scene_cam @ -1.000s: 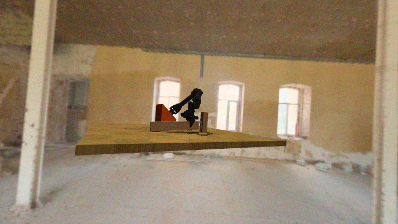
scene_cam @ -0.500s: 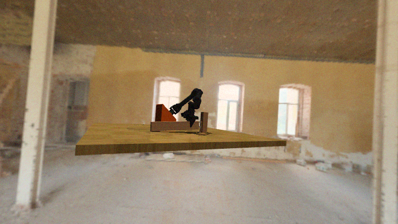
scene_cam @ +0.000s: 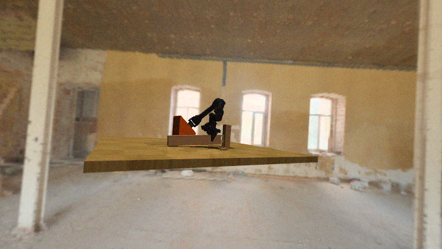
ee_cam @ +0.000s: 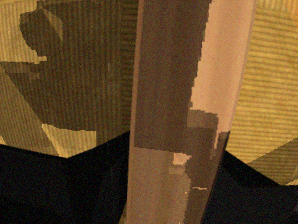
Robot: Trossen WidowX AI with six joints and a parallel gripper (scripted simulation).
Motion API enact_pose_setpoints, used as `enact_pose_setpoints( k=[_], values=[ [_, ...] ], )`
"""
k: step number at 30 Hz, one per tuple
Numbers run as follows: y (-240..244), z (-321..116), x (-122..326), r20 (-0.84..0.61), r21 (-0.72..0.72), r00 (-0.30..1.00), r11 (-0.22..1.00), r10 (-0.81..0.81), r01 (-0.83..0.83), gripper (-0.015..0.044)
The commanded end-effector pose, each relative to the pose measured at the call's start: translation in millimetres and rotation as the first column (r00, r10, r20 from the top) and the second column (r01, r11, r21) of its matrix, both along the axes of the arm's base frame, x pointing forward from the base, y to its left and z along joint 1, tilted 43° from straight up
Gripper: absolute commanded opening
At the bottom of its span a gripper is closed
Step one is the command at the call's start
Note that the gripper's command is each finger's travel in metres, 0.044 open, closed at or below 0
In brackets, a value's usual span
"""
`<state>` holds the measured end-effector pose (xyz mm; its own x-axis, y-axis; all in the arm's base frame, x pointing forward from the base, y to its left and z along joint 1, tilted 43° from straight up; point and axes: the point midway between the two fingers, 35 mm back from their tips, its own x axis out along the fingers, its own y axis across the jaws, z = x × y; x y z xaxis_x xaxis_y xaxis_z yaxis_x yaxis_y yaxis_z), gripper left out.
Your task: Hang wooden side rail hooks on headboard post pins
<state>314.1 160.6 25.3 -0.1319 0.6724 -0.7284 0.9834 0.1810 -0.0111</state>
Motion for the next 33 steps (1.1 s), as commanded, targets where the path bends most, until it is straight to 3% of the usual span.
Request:
enact_pose_setpoints(
  k=[1,33],
  values=[
    [-1.5,4.4,3.6,0.008,0.004,1.0,1.0,-0.012,0.012,0.0],
    [1.0,6.8,3.2,0.008,0.004,1.0,1.0,-0.012,0.012,0.0]
  ],
)
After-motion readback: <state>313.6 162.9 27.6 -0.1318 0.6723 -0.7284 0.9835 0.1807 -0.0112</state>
